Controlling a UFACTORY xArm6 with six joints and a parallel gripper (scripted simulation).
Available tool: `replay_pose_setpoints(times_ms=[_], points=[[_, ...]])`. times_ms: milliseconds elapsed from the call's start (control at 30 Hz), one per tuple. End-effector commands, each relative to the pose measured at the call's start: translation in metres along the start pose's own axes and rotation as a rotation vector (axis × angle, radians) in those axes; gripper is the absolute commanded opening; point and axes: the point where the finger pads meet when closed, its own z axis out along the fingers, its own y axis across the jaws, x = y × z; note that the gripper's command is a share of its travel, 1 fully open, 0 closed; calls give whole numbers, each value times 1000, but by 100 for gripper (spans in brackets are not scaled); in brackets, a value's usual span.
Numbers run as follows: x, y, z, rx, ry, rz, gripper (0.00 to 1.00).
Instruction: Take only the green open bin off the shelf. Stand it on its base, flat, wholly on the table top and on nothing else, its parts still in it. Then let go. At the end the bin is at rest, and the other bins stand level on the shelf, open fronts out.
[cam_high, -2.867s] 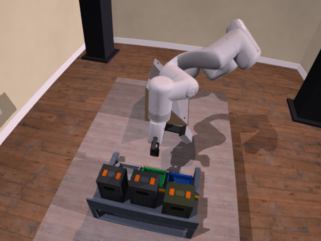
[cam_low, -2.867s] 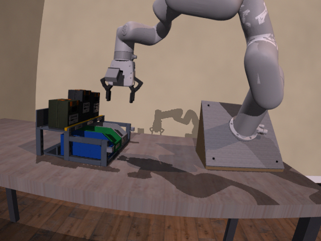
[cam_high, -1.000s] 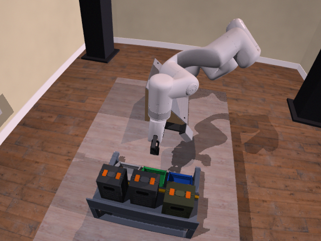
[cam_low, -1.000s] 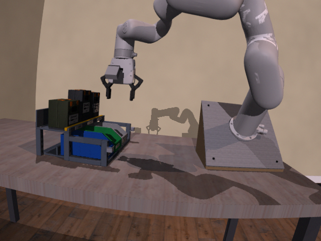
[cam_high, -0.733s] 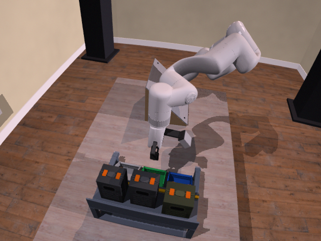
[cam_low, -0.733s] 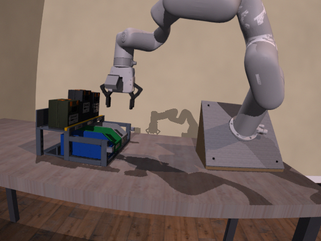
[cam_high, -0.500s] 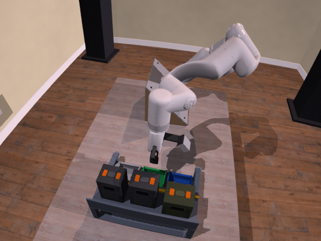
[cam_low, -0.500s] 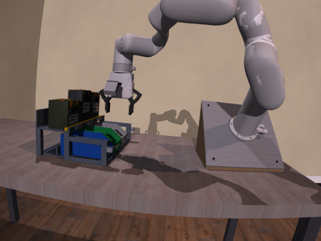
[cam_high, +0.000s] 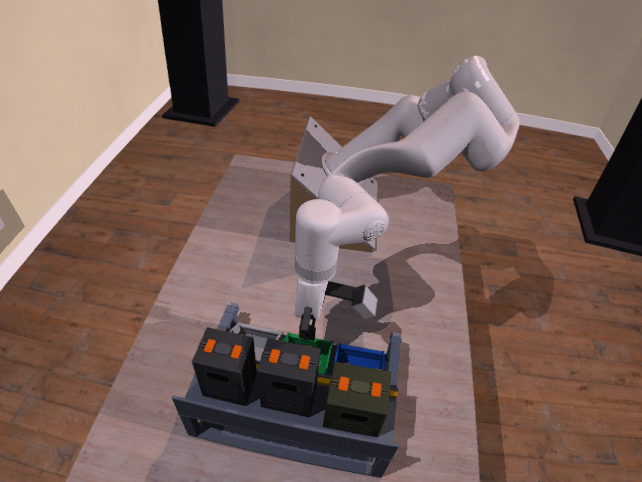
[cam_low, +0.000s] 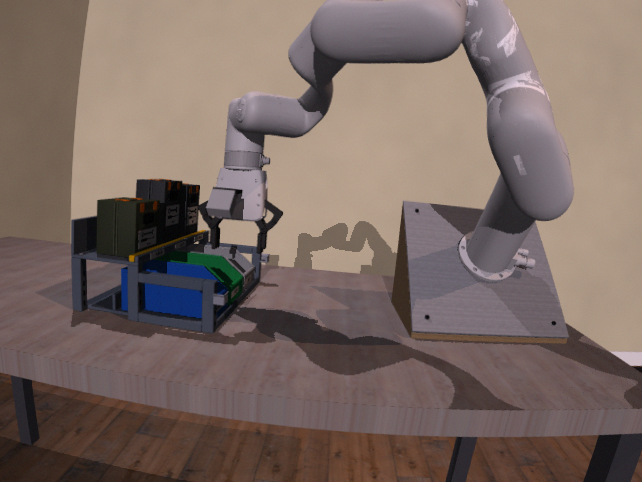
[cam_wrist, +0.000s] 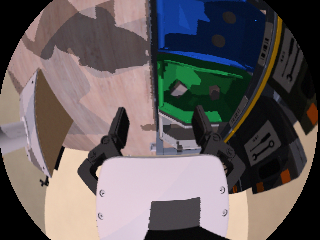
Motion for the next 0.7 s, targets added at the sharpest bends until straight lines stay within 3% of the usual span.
replay_pose_setpoints(times_ms=[0,667], points=[[0,3,-3,-9,-2,-3,100],[0,3,-13,-9,-2,-3,100]])
